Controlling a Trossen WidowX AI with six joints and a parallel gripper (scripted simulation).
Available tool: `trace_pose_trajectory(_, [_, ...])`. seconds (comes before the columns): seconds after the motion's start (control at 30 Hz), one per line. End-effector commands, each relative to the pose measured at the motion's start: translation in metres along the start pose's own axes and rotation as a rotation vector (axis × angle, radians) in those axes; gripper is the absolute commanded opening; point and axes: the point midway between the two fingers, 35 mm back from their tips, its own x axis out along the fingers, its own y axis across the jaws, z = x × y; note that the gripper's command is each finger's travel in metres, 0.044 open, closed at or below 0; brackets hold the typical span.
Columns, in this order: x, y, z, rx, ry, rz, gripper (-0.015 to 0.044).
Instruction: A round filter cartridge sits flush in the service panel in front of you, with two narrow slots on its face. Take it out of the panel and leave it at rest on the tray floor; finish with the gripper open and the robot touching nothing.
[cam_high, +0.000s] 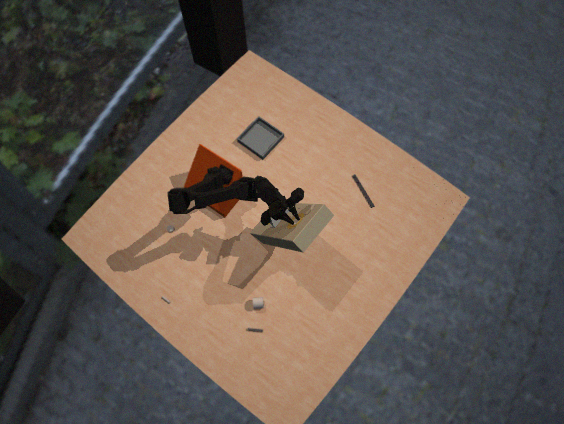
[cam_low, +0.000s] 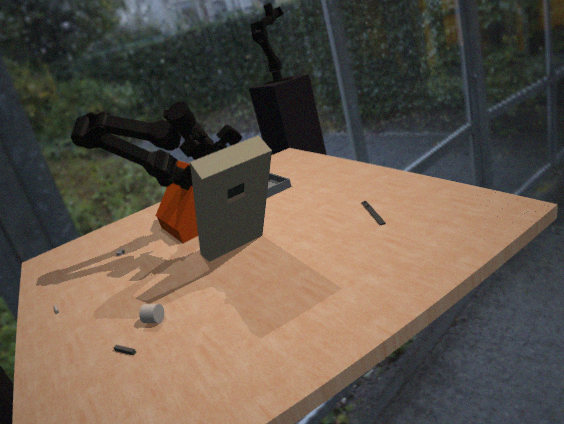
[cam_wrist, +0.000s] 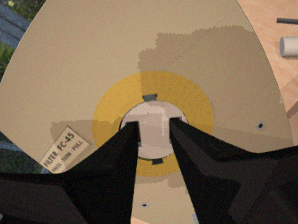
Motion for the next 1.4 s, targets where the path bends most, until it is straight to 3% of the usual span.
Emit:
trace_pose_trajectory(0.0, [0.0026,0.0003,-0.0022,-0.011,0.006,-0.001,0.0107])
trace_pose_trajectory(0.67, [0.0088,0.0002,-0.0022,-0.011,0.006,-0.001,0.0107])
trace_pose_trajectory(0.97, [0.0042,0.0003,-0.0003,-0.002,-0.003,0.0,0.0047])
trace_pose_trajectory(1.03, [0.0042,0.0003,-0.0003,-0.002,-0.003,0.0,0.0])
trace_pose_trajectory(1.37, [0.0085,0.0002,-0.0019,-0.241,0.005,0.0,0.0])
